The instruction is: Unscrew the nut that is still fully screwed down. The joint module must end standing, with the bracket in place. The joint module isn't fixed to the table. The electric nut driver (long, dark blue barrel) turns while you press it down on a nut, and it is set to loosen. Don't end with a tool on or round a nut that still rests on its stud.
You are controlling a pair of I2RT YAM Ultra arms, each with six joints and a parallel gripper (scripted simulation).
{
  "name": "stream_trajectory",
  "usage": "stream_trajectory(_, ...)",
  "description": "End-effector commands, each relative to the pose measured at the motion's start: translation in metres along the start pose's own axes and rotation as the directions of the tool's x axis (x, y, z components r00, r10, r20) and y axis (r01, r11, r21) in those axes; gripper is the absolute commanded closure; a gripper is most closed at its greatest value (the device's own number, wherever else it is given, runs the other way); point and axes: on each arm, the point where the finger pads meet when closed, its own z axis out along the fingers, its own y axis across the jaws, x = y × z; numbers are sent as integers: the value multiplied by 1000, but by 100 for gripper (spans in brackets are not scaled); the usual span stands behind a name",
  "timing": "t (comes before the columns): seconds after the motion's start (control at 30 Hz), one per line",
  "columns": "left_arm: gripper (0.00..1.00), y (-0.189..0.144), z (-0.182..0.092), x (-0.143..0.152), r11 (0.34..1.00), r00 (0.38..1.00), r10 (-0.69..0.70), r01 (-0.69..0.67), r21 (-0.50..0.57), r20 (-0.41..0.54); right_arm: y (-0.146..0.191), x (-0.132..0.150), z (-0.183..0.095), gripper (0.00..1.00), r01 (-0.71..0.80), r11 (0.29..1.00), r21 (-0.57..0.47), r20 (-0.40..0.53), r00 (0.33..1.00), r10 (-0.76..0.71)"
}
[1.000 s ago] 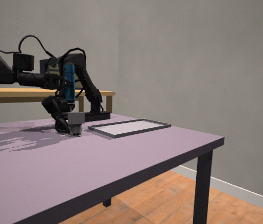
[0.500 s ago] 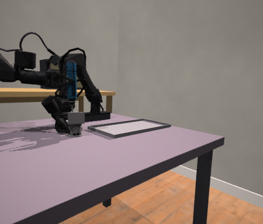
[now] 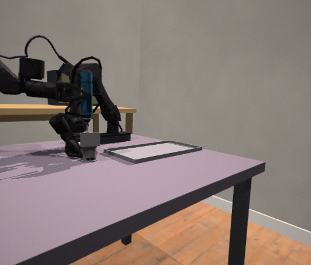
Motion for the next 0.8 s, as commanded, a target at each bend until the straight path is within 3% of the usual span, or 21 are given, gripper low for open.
stream_trajectory(0.0,41,0,0,-2,1000,1000,1,-1,-3,4,-2,-82,1,58,-11,1000,-7,203,979,12)
stream_trajectory(0.77,41,0,0,-2,1000,1000,1,-1,-3,4,-6,-96,10,58,-10,1000,-5,199,980,11)
